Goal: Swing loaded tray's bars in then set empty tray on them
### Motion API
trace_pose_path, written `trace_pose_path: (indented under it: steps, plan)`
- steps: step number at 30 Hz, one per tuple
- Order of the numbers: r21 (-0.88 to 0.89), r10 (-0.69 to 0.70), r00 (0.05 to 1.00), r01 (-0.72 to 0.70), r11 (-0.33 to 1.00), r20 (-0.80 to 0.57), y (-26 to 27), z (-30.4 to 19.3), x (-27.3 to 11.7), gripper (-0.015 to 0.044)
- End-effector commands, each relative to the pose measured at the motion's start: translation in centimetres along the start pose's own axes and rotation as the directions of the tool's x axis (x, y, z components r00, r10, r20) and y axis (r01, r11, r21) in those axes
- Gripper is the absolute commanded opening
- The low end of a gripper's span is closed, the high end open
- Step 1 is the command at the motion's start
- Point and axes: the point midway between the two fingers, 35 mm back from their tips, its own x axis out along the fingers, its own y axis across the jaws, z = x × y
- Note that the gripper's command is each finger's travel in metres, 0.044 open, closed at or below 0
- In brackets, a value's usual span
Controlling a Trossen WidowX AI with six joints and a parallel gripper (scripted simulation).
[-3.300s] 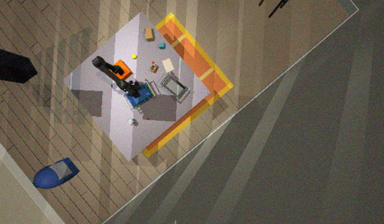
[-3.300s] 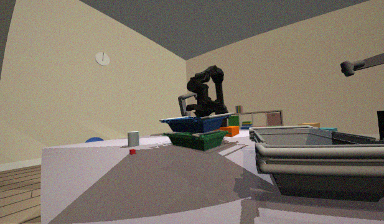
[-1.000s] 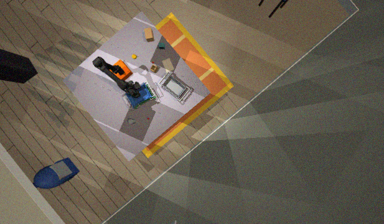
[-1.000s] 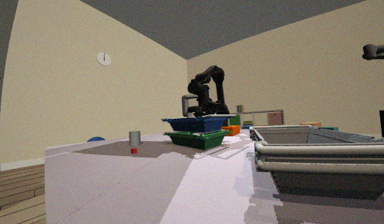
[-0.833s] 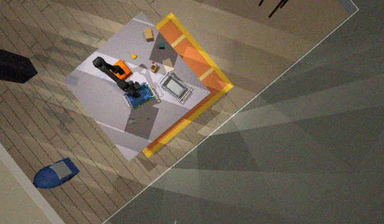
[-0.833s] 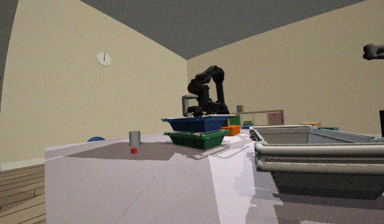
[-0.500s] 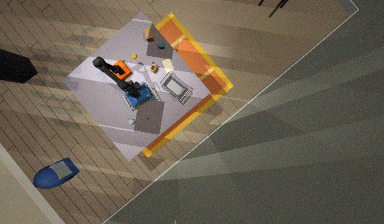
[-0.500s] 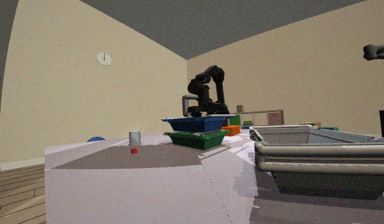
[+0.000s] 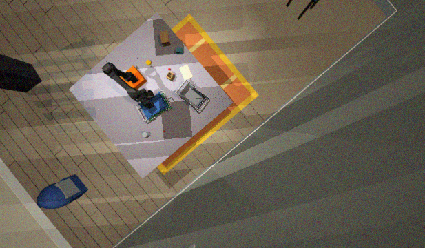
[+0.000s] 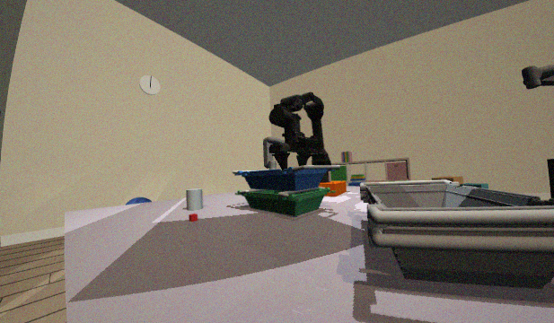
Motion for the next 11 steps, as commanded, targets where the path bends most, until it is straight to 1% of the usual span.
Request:
trace_pose_path:
  steps: [1, 8, 11]
  plan:
    - [-0.001, -0.009, 1.0, 0.009, 1.0, 0.004, -0.1, 0.0, -2.7, 0.044]
    - [0.0, -0.007, 1.0, 0.007, 1.0, 0.006, 0.3, -0.1, -6.9, 0.044]
    - [0.0, -0.007, 1.0, 0.007, 1.0, 0.006, 0.5, -0.1, -7.8, 0.044]
